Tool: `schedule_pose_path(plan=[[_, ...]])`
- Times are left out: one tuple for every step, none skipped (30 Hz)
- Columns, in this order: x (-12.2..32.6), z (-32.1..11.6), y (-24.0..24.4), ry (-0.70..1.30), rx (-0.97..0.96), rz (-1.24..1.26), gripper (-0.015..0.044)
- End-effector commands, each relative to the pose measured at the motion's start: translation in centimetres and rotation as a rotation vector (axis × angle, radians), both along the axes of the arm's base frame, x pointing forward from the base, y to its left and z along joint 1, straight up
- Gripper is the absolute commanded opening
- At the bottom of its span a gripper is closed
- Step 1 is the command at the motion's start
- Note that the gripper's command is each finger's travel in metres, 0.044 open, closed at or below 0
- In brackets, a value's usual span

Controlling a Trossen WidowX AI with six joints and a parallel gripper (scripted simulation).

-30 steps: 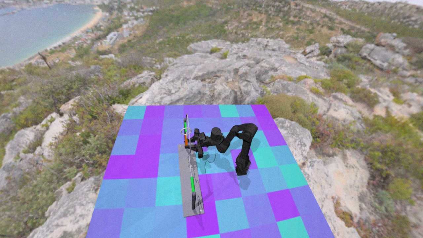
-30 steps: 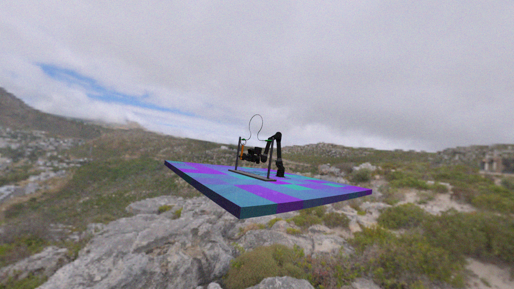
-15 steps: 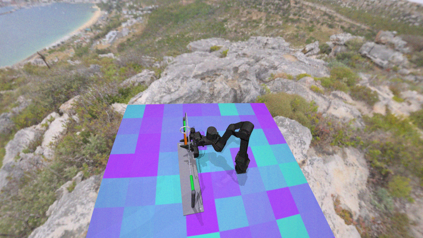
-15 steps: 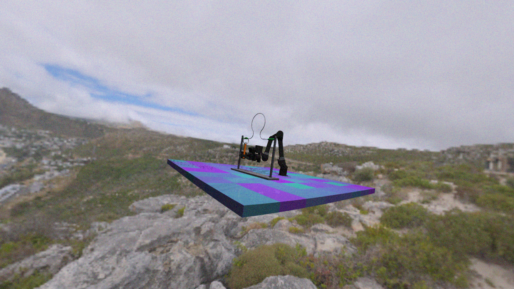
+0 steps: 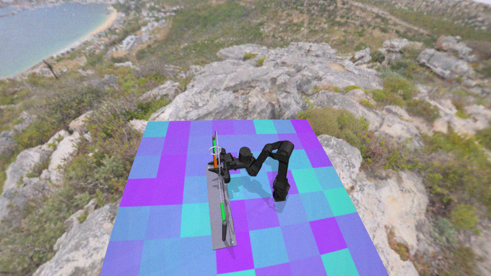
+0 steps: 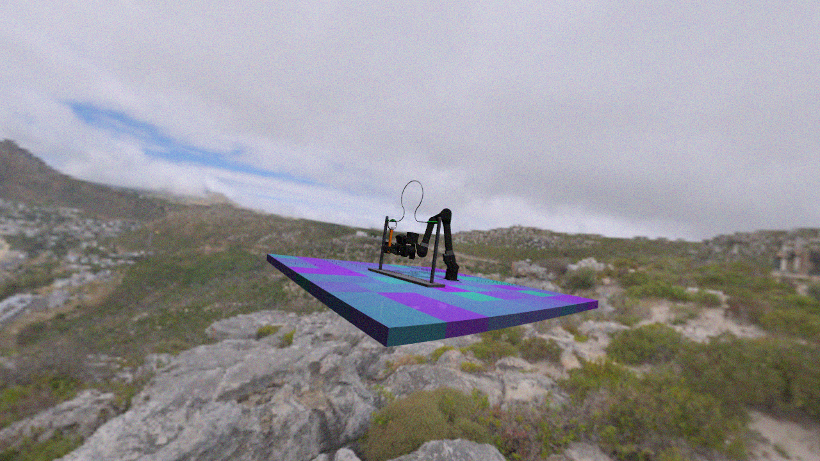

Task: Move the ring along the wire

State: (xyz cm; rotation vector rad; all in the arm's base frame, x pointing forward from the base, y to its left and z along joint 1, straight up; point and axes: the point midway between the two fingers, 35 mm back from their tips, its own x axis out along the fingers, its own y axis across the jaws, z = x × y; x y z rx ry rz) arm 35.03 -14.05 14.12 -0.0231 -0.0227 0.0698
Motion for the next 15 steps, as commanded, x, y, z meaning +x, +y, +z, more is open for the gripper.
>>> schedule_pose_path(plan=[[0.03, -0.05, -0.08, 0.002, 0.006, -0.005, 0.016], [0.03, -0.05, -0.08, 0.002, 0.006, -0.005, 0.016], [0.03, -0.05, -0.08, 0.002, 0.006, -0.005, 0.016], [0.03, -0.05, -0.08, 0.002, 0.006, -0.005, 0.016], [0.03, -0.05, -0.08, 0.002, 0.006, -0.005, 0.016], [0.0, 0.0, 0.0, 0.0, 0.0, 0.0, 0.0134], [0.0, 0.0, 0.0, 0.0, 0.0, 0.0, 0.0107], [0.0, 0.0, 0.0, 0.0, 0.0, 0.0, 0.0081], [0.0, 0.0, 0.0, 0.0, 0.0, 0.0, 0.0055], [0.0, 0.0, 0.0, 0.0, 0.0, 0.0, 0.0029], [0.0, 0.0, 0.0, 0.0, 0.0, 0.0, 0.0003], [0.0, 0.0, 0.0, 0.0, 0.0, 0.0, -0.0024], [0.0, 0.0, 0.0, 0.0, 0.0, 0.0, -0.005], [0.0, 0.0, 0.0, 0.0, 0.0, 0.0, -0.0076], [0.0, 0.0, 0.0, 0.0, 0.0, 0.0, -0.0102]])
